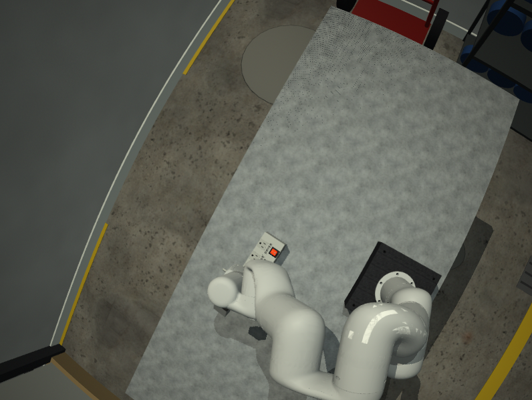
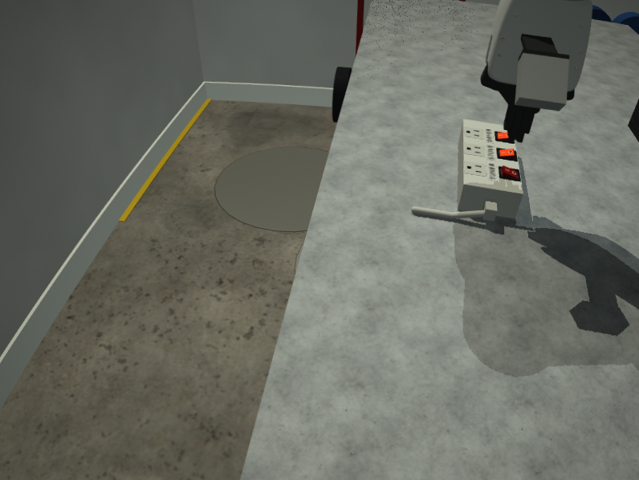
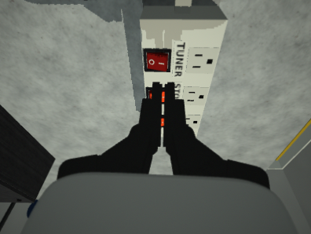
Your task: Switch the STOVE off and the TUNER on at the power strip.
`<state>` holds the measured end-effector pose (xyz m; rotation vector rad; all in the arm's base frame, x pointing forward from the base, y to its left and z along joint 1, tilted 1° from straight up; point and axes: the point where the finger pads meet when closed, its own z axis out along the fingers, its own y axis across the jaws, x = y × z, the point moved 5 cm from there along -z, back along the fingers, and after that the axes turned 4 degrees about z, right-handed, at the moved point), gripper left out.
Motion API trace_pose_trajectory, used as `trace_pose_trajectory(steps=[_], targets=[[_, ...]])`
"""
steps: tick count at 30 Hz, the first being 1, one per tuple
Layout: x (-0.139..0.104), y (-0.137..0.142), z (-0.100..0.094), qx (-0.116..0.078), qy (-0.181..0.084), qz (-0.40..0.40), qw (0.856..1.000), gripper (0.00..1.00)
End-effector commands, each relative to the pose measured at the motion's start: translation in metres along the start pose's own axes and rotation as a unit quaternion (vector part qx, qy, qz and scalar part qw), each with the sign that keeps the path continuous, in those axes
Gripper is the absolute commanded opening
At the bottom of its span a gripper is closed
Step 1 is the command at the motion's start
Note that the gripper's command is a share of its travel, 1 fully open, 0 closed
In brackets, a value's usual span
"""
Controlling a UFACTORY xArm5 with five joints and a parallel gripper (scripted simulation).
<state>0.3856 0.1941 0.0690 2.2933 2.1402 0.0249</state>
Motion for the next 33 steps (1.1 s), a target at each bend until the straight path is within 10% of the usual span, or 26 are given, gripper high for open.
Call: trace_pose_trajectory(steps=[1,33], targets=[[0.0006,0.0008,-0.0009,-0.001,0.001,0.0,1.0,0.0],[0.0007,0.0008,0.0031,-0.001,0.001,0.0,1.0,0.0]])
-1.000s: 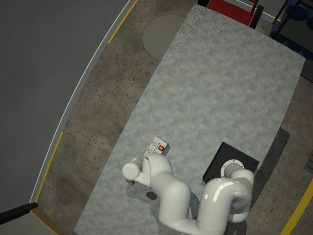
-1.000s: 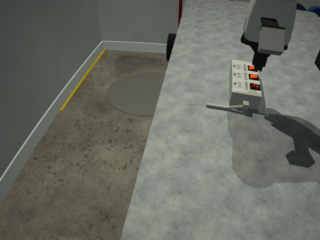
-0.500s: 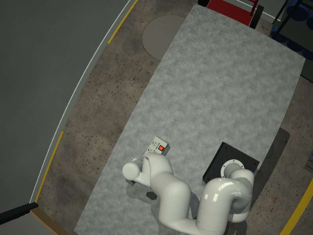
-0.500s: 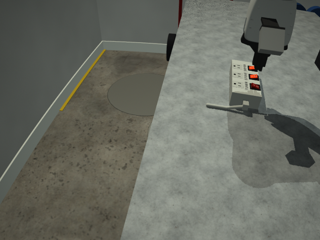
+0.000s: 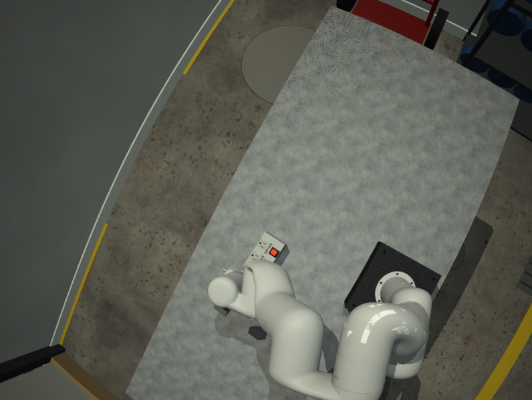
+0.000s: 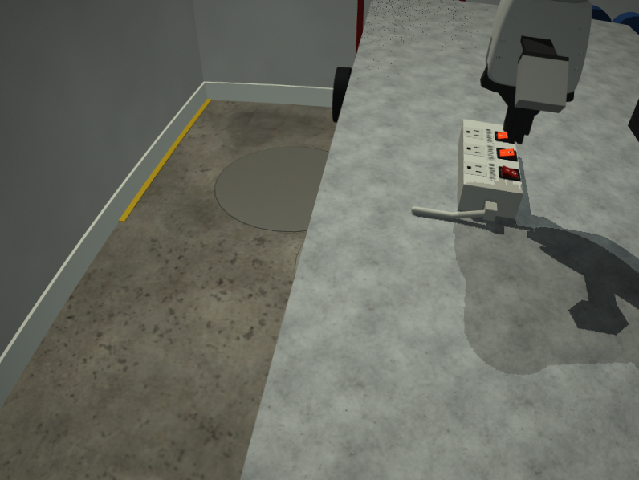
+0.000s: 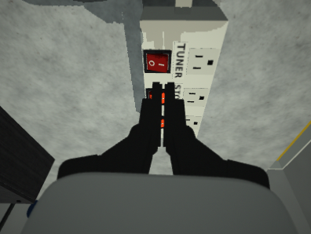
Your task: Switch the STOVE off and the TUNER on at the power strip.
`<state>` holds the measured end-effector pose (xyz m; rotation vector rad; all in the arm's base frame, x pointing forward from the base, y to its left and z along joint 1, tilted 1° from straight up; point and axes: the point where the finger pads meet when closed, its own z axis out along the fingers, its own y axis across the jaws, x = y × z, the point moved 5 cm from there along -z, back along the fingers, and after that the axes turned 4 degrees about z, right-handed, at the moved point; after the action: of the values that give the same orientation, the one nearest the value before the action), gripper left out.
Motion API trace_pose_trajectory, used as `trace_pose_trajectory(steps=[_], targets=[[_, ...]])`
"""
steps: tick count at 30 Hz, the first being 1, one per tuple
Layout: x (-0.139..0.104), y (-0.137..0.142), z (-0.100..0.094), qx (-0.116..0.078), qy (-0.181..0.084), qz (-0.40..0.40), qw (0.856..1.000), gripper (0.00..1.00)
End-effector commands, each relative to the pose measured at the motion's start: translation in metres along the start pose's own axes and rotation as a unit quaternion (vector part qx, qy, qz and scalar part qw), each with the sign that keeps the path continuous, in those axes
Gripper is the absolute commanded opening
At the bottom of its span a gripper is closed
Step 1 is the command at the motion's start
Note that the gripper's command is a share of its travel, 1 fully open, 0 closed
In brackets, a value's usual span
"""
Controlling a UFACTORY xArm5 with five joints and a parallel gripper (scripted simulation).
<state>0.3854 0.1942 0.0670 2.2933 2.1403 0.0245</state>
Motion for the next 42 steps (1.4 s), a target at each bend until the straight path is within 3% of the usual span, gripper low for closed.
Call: trace_pose_trajectory(steps=[1,42], targets=[[0.001,0.001,0.002,-0.001,0.001,0.0,1.0,0.0],[0.001,0.001,0.04,-0.001,0.001,0.0,1.0,0.0]])
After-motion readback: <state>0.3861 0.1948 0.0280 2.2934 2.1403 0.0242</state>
